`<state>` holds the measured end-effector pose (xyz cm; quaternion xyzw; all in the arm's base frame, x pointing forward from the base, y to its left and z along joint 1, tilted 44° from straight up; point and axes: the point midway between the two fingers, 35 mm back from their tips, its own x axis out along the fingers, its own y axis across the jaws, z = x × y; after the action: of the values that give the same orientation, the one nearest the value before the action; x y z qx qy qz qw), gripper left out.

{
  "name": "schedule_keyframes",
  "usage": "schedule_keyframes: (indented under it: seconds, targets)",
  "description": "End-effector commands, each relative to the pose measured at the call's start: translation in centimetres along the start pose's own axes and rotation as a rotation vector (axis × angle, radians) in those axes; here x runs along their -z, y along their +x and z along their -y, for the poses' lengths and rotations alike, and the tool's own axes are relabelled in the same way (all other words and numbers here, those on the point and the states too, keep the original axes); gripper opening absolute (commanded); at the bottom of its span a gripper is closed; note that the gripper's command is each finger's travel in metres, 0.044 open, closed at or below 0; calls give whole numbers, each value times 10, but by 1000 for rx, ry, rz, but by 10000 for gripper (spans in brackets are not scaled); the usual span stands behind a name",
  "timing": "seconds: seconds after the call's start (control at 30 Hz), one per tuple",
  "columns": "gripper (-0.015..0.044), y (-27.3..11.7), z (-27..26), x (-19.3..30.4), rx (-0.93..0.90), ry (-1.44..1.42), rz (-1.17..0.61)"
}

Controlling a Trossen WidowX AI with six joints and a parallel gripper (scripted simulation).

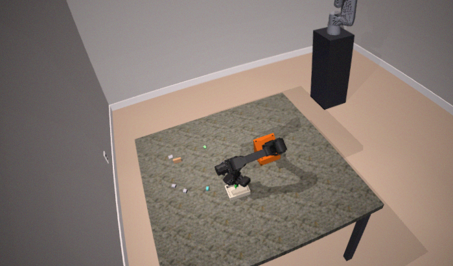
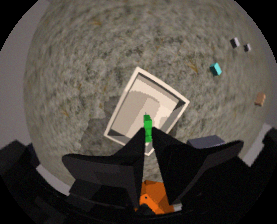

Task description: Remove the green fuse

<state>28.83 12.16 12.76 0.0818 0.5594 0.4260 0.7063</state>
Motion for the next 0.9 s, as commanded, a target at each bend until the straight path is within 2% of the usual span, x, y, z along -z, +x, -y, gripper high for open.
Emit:
schedule_keyframes:
  seconds: [0.0,0.13,0.57,0.67,0.87]
  targets:
    - [0,7,-1,1,-3,4,-1]
    - [0,10,-1,1,-4,4,0]
    - [330,4,-1,0,-1,0,0]
    - [330,-27,0,1,-2,4,-2]
    - [330,-30,-1,1,-2,5,-2]
